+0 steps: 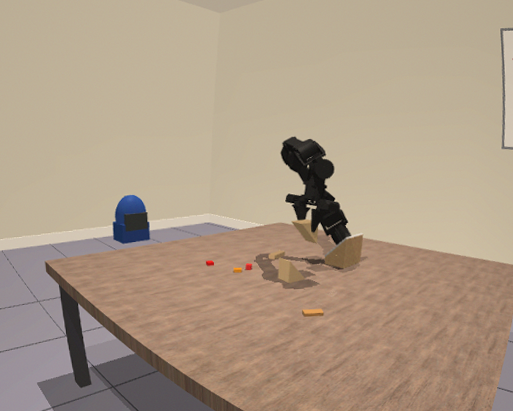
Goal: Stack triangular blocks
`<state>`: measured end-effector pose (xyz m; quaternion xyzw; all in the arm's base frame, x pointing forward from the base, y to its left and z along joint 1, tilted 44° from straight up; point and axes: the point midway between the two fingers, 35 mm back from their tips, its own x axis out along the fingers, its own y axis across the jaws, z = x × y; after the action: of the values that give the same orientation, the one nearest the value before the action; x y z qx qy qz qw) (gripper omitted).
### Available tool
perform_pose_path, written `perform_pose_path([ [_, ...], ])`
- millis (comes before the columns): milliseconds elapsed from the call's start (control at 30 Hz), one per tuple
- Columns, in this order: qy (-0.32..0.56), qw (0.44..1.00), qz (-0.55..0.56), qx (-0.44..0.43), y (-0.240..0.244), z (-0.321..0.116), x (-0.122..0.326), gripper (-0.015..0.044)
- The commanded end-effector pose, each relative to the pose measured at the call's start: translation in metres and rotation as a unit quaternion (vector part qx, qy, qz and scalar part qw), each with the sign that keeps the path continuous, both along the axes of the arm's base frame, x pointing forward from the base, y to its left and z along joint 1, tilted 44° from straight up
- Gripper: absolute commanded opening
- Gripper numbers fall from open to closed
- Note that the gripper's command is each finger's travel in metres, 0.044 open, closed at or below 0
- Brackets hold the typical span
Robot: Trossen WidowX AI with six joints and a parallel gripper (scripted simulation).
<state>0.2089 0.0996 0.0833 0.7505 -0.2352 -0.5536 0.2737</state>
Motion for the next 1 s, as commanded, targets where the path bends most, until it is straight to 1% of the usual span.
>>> perform_pose_path([
  [0,0.002,1.000,0.001,-0.004,-0.011,-0.010,0.006,0.0000],
  [300,0.000,1.000,0.000,-0.007,-0.038,-0.035,0.024,0.0000],
  [467,0.000,1.000,0.000,-0.008,-0.043,-0.040,0.028,0.0000],
  [633,-0.001,1.000,0.000,-0.008,-0.053,-0.057,0.037,0.0000],
  [967,0.002,1.000,0.001,-0.006,-0.056,-0.059,0.038,0.0000],
])
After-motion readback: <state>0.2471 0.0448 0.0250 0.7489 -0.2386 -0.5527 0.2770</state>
